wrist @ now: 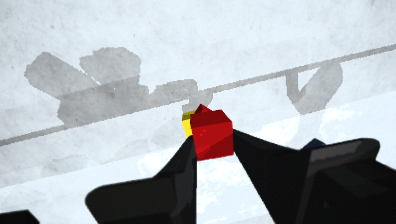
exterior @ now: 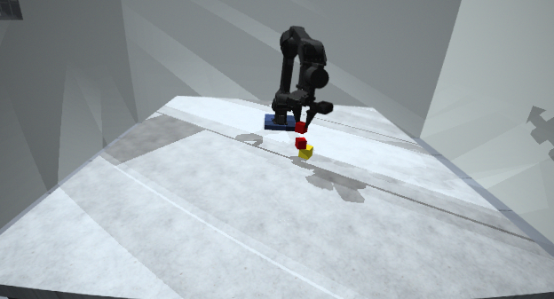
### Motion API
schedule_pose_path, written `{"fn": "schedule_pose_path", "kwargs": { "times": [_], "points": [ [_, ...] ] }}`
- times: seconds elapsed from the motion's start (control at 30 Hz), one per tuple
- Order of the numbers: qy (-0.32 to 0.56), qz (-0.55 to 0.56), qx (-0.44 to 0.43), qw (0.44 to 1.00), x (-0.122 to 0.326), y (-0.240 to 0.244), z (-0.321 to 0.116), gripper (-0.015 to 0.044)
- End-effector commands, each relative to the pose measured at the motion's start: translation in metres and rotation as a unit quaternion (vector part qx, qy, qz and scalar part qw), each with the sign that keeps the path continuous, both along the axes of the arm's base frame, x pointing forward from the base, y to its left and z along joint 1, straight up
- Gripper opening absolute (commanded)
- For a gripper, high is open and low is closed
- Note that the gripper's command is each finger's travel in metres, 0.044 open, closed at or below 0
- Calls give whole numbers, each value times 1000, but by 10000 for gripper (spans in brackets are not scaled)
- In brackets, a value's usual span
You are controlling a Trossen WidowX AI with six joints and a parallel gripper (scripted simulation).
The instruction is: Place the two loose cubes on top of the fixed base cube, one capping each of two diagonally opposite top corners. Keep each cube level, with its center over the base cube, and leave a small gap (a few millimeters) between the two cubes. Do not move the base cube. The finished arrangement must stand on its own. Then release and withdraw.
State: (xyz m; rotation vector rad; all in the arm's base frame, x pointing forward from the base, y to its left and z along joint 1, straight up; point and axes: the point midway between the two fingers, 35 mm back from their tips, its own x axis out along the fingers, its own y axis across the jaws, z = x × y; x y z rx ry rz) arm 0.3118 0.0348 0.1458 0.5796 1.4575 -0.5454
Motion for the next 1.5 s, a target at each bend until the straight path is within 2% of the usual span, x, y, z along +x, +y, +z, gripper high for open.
{"fn": "schedule_pose_path", "kwargs": {
  "times": [0.0, 0.7, 1.47],
  "points": [
    [4, -60, 4, 998, -4, 9, -2, 105],
    [9, -337, 16, 941, -19, 51, -4, 105],
    [9, -343, 17, 939, -20, 54, -34, 105]
  ]
}}
